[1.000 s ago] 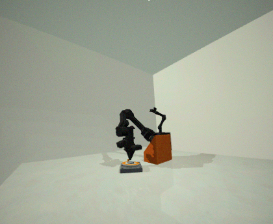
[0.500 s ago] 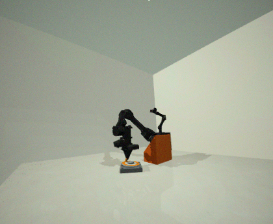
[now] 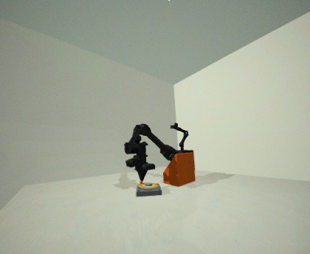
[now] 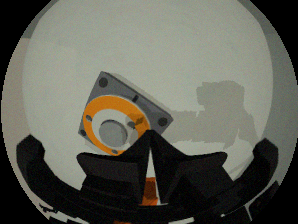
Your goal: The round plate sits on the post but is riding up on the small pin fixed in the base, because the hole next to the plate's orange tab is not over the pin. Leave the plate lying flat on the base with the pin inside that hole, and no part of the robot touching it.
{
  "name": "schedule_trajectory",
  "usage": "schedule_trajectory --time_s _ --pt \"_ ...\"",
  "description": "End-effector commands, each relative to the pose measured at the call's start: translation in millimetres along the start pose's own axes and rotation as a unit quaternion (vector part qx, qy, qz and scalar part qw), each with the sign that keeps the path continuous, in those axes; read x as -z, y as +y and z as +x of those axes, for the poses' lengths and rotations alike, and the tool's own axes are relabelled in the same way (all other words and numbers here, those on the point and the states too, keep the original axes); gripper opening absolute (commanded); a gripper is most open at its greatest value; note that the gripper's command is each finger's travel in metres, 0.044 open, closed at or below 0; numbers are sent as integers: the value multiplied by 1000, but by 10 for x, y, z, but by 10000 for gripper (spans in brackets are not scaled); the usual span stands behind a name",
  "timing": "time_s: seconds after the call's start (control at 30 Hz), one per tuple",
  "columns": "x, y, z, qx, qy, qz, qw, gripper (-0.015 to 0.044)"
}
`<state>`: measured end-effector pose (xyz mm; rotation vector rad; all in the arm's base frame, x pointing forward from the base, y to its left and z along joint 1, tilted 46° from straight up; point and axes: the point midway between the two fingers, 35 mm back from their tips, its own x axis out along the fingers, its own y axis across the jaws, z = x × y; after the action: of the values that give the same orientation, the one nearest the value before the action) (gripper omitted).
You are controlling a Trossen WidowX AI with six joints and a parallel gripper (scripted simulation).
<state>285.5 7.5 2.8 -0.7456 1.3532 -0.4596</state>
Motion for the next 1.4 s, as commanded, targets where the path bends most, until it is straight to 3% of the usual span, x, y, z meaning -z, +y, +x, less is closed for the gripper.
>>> schedule_trajectory --time_s 0.0,1.03,1.37 --pt "-60 15 8 1 0 -2 1000 0" --pt "-251 137 11 1 -1 -1 1000 0" --pt "-217 136 -431 0 -1 -1 1000 0"
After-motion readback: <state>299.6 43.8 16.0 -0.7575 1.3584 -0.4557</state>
